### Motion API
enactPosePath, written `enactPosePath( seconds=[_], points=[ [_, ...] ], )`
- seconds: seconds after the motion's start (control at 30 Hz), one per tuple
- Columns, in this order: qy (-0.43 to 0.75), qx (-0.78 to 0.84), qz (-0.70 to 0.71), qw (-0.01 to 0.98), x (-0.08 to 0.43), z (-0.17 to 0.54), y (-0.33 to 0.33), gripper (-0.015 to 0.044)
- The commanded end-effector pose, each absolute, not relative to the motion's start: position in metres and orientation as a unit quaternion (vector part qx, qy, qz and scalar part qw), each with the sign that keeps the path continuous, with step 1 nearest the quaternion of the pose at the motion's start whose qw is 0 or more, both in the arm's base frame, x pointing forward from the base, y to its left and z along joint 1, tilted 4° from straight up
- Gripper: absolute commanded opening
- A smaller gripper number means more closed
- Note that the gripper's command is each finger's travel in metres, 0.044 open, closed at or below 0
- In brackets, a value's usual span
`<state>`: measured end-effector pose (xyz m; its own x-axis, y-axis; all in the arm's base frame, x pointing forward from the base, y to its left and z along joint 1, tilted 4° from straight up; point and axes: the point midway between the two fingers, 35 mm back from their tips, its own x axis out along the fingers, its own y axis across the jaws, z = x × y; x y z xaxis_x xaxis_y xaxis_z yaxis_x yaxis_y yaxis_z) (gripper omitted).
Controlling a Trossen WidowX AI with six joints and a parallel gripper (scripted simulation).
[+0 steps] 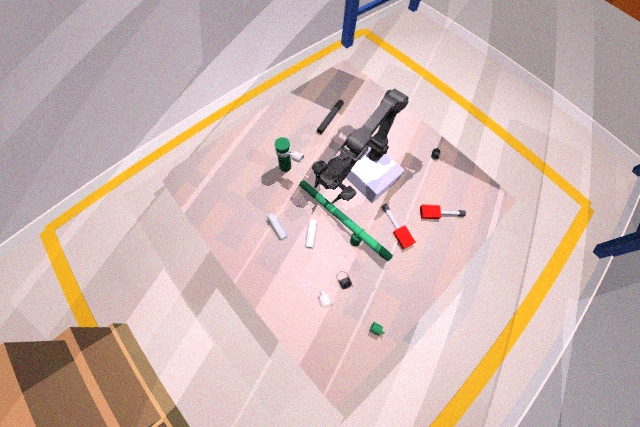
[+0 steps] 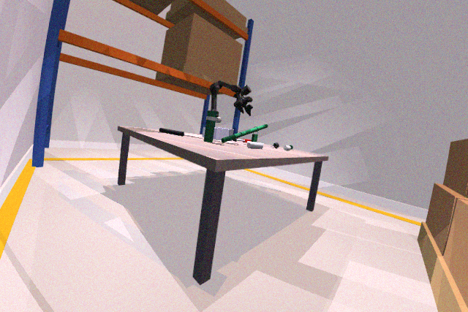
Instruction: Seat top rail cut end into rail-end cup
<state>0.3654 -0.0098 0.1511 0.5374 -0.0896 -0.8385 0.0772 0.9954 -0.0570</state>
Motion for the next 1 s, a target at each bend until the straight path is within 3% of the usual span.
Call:
enactPosePath(
  seconds=[0.0, 0.33, 0.83, 0.97],
  points=[
    [0.516, 0.04, -0.093, 0.851, 0.327, 0.157, -0.062, 0.044],
    [0.526, 0.017, -0.077, 0.847, 0.322, 0.157, -0.072, 0.044],
    [0.498, -0.374, 0.241, 0.745, 0.294, 0.144, -0.164, 0.044],
    [0.478, -0.406, 0.273, 0.73, 0.283, 0.143, -0.185, 0.044]
  ],
)
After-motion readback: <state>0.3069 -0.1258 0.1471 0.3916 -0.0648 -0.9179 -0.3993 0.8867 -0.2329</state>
